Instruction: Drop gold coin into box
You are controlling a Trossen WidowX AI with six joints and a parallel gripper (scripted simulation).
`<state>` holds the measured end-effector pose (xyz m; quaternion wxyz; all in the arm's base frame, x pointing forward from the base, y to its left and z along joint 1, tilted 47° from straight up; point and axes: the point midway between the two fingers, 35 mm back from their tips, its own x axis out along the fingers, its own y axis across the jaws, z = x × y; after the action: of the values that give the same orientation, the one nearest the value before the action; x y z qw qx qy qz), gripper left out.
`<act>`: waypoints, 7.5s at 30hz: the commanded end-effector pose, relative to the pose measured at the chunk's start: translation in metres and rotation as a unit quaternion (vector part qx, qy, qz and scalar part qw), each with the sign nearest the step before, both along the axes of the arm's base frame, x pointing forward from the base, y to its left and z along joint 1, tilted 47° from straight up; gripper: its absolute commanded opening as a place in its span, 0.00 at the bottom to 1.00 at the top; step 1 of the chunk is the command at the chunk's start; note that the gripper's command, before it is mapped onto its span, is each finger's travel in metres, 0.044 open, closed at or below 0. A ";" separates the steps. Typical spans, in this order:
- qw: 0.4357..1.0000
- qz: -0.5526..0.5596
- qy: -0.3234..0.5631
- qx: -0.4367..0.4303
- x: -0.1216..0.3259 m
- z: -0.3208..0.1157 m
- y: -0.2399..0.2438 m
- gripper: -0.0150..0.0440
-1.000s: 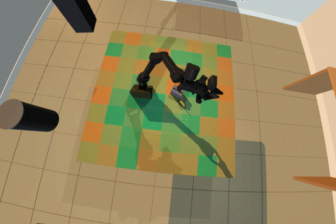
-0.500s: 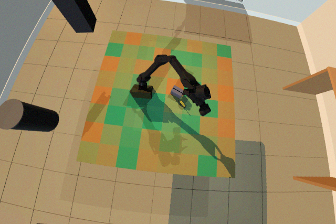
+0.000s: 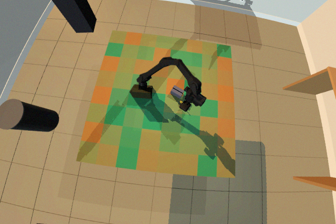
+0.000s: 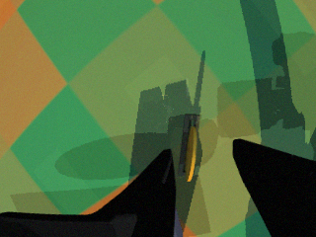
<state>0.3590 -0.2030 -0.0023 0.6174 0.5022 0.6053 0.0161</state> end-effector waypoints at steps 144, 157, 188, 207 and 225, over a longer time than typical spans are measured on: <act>0.994 0.100 0.013 0.035 -0.021 -0.013 0.053 0.25; 0.994 0.100 0.014 0.036 -0.031 0.010 0.074 0.25; 0.994 0.100 0.015 0.039 -0.065 0.054 0.125 0.25; 0.994 0.101 0.018 0.037 -0.065 0.054 0.125 0.25; 0.994 0.102 0.017 0.036 -0.064 0.052 0.127 0.25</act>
<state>0.2947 -0.0771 0.0511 0.5834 0.4591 0.6635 0.0927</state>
